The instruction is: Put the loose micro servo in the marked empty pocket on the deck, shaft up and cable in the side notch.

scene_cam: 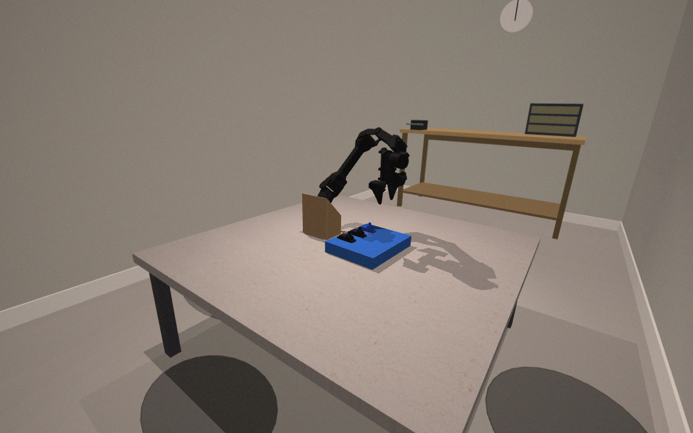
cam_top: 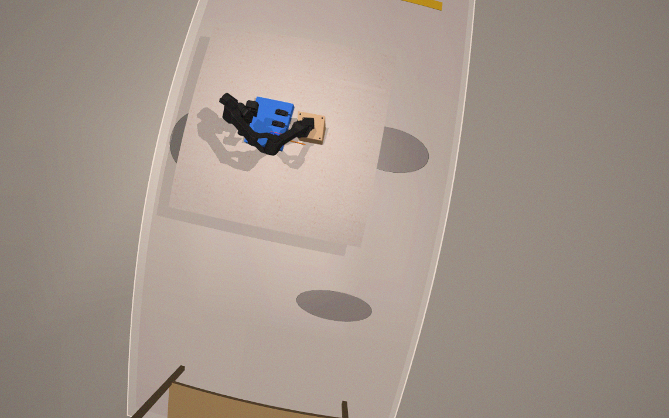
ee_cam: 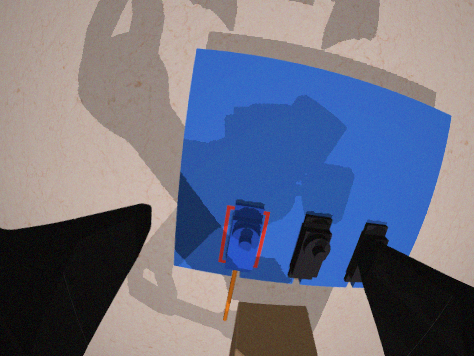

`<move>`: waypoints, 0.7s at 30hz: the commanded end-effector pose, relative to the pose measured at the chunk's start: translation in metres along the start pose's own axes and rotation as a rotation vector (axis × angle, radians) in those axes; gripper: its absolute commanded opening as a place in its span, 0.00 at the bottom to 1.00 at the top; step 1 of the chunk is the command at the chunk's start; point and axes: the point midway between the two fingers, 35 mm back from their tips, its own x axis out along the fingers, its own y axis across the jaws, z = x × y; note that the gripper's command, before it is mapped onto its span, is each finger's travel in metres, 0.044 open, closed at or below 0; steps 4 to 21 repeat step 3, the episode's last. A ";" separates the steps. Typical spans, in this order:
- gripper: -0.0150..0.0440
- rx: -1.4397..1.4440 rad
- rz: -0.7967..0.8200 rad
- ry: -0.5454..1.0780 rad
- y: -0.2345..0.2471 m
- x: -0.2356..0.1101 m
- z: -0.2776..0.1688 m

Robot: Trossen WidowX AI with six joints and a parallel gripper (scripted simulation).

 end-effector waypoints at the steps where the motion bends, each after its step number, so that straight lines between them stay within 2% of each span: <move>1: 1.00 -0.003 -0.004 0.003 -0.001 0.000 0.000; 21: 1.00 -0.003 -0.004 0.003 -0.001 0.000 0.000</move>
